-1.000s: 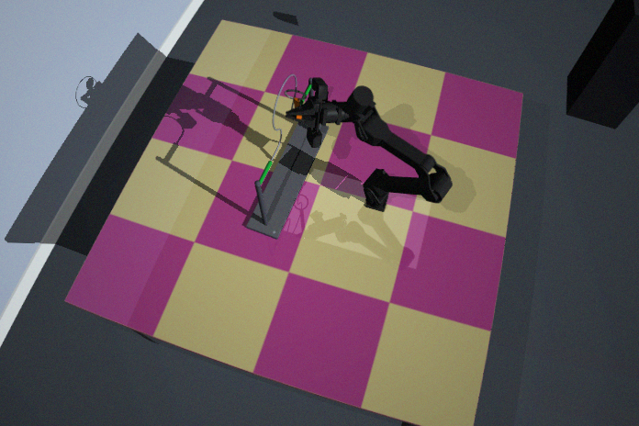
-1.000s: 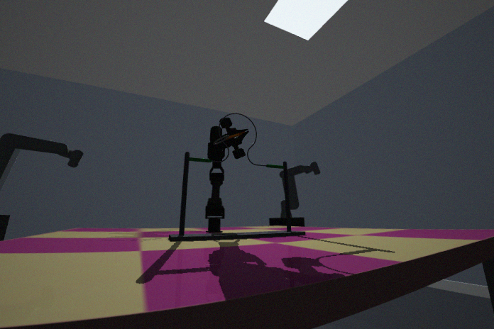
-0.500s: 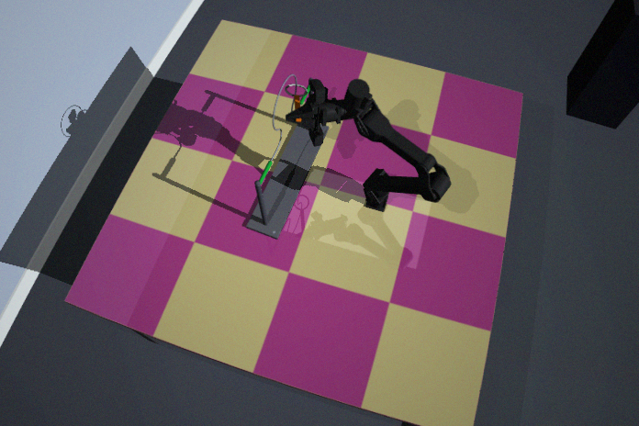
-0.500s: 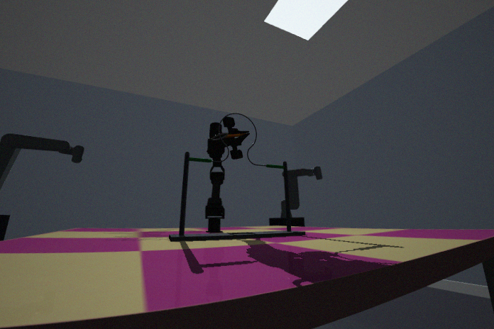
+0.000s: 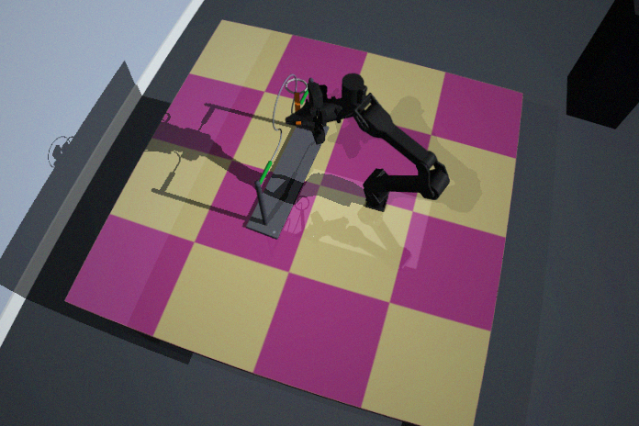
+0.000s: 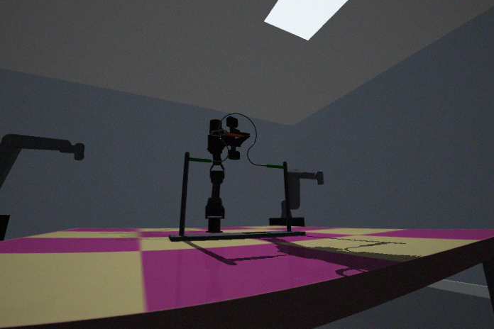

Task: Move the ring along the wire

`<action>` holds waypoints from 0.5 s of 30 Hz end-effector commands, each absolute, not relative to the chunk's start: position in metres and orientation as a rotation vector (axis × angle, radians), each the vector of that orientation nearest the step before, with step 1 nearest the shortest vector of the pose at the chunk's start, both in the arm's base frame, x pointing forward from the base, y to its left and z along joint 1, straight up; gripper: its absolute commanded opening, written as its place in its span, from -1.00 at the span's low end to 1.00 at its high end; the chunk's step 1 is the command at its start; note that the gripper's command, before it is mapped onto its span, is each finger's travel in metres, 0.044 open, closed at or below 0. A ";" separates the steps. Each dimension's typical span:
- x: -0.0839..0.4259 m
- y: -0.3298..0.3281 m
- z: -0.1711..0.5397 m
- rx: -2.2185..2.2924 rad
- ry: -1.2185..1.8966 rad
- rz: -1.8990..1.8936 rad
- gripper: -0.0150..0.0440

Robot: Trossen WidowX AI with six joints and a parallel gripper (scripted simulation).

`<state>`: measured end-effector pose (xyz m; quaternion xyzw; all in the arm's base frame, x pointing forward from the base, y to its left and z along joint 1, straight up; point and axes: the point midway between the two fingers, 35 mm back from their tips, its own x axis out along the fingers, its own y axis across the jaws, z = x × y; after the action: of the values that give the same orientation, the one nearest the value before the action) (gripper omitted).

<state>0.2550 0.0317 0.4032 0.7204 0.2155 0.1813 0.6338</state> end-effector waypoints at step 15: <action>0.255 0.033 0.397 1.441 0.528 0.339 -1.00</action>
<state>0.2547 0.0330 0.3961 0.6629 0.2365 0.1569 0.6928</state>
